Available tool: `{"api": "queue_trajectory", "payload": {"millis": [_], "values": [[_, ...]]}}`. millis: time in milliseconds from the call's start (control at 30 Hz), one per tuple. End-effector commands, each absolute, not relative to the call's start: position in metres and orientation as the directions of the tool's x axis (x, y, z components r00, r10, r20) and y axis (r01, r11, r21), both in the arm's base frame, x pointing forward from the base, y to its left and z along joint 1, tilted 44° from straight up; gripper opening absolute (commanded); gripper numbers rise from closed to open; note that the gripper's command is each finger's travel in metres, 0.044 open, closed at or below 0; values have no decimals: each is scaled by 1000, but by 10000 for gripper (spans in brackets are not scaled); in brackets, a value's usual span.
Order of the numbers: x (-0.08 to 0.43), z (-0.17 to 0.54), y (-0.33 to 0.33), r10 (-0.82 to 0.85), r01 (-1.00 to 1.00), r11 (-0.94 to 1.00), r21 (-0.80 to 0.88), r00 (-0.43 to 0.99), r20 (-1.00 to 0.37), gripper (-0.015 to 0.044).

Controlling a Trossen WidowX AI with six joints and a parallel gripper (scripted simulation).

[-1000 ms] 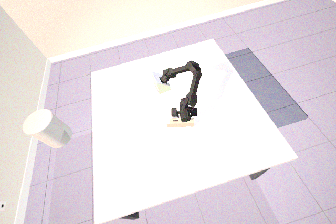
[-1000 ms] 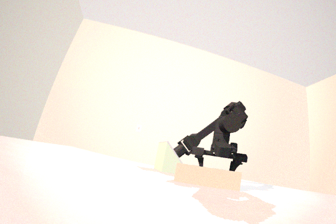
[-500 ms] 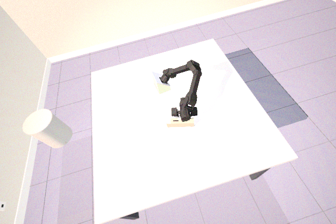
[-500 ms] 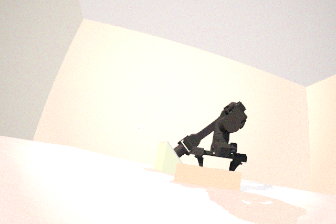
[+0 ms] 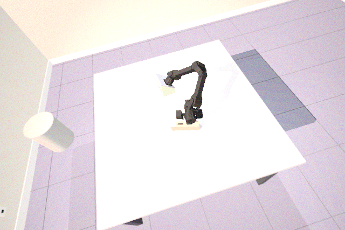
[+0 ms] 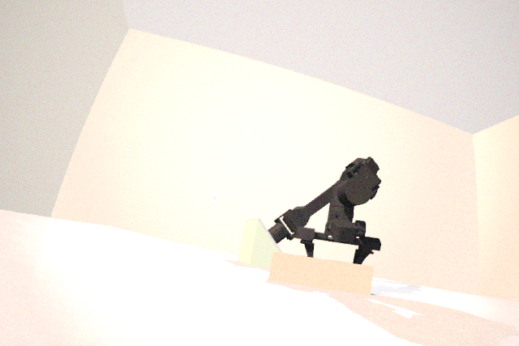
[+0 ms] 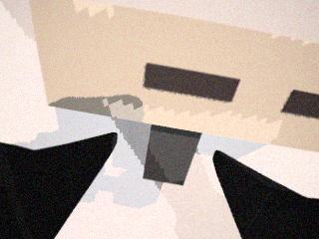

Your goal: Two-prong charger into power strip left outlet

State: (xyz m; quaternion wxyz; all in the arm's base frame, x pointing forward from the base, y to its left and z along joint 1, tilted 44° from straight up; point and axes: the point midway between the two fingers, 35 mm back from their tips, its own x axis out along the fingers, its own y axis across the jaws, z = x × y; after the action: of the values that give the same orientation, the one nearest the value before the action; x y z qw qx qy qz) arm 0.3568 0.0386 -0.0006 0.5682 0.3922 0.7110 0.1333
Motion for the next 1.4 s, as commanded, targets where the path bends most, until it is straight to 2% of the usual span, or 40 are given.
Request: {"api": "queue_trajectory", "payload": {"millis": [0, 1367], "values": [[355, 0, 39, 710, 410, 654, 635, -45, -703, 440], [316, 12, 53, 710, 412, 654, 635, -46, -702, 440]]}}
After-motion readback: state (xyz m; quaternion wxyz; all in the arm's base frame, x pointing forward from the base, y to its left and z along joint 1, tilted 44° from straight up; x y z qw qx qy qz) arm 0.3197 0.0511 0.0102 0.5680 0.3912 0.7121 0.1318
